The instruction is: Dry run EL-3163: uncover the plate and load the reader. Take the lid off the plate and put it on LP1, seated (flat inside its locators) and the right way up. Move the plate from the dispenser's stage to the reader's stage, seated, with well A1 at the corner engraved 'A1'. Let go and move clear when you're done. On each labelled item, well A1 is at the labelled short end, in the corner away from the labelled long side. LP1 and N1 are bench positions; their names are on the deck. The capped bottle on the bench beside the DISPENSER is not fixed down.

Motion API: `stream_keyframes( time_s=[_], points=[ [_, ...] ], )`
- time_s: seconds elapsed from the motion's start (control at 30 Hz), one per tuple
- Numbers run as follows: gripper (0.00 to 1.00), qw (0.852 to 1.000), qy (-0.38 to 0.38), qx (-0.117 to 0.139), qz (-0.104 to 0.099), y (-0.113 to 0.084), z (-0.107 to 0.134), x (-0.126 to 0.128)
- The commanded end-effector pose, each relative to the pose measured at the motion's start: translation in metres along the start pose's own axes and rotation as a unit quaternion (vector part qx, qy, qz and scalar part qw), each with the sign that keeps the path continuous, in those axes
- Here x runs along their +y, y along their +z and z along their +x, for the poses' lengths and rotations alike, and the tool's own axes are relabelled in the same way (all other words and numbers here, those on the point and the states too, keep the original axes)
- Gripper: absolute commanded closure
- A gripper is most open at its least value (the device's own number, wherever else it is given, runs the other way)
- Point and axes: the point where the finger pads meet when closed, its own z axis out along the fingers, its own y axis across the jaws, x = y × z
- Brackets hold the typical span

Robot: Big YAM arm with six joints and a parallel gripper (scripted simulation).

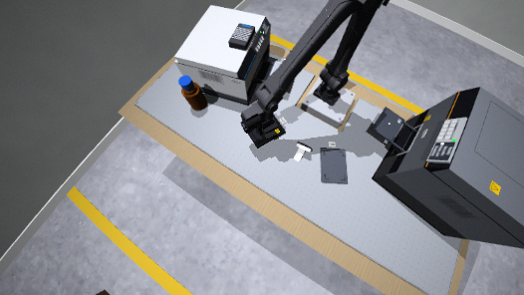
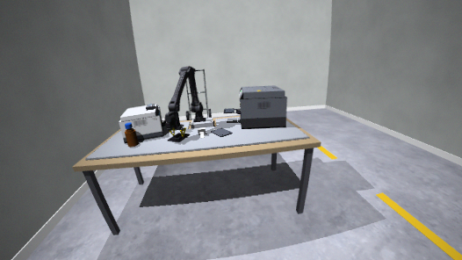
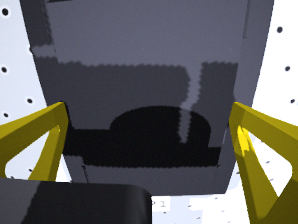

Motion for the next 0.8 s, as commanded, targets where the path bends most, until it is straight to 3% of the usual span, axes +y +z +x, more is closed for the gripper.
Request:
stream_keyframes(
  time_s=[0.0,0.03,0.07,0.37,0.77],
  points=[
    [0.0,1.0,-0.006,0.011,0.001,0.012,0.006,0.0],
    [0.0,1.0,-0.006,0.011,0.001,0.012,0.006,0.0],
    [0.0,1.0,0.009,-0.021,0.0,-0.021,-0.023,-0.002],
    [0.0,1.0,0.018,-0.021,0.0,-0.015,-0.016,-0.002],
    [0.0,1.0,0.012,-0.014,0.0,-0.022,-0.017,-0.001]
  ],
)
